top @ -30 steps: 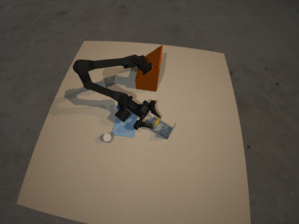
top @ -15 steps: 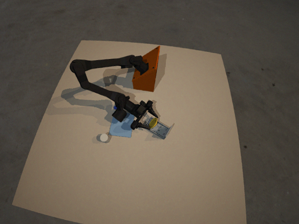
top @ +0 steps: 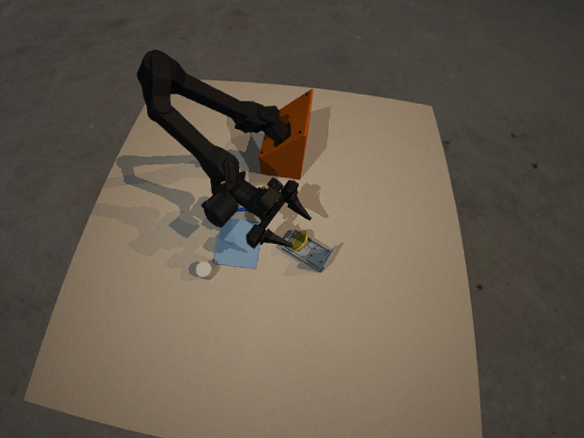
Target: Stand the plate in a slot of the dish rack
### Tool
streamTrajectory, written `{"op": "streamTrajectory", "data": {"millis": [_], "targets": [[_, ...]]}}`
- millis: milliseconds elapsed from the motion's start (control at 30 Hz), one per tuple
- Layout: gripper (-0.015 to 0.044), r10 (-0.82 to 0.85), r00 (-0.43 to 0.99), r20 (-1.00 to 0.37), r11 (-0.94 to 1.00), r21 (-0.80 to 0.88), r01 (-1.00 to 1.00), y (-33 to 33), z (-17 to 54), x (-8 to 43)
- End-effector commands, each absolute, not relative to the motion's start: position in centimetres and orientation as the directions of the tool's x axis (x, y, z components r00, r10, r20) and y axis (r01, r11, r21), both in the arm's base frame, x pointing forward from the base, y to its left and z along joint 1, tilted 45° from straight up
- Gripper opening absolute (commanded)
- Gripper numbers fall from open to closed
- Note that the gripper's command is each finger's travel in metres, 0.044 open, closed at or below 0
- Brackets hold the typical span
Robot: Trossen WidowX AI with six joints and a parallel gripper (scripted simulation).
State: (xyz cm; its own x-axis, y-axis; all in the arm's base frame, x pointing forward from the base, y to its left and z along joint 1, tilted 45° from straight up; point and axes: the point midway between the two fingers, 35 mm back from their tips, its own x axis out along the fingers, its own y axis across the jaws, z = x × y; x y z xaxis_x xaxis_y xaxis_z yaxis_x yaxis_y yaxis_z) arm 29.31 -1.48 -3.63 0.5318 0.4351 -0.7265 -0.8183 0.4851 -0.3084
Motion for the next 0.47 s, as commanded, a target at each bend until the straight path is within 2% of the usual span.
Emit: {"op": "streamTrajectory", "data": {"millis": [0,433], "targets": [[0.0400,0.429,0.516,-0.741,0.504,-0.278,-0.818,-1.02,-3.45,29.12],[0.0400,0.315,0.325,-0.892,0.697,-0.015,-0.717,-0.26,-4.31,28.32]]}}
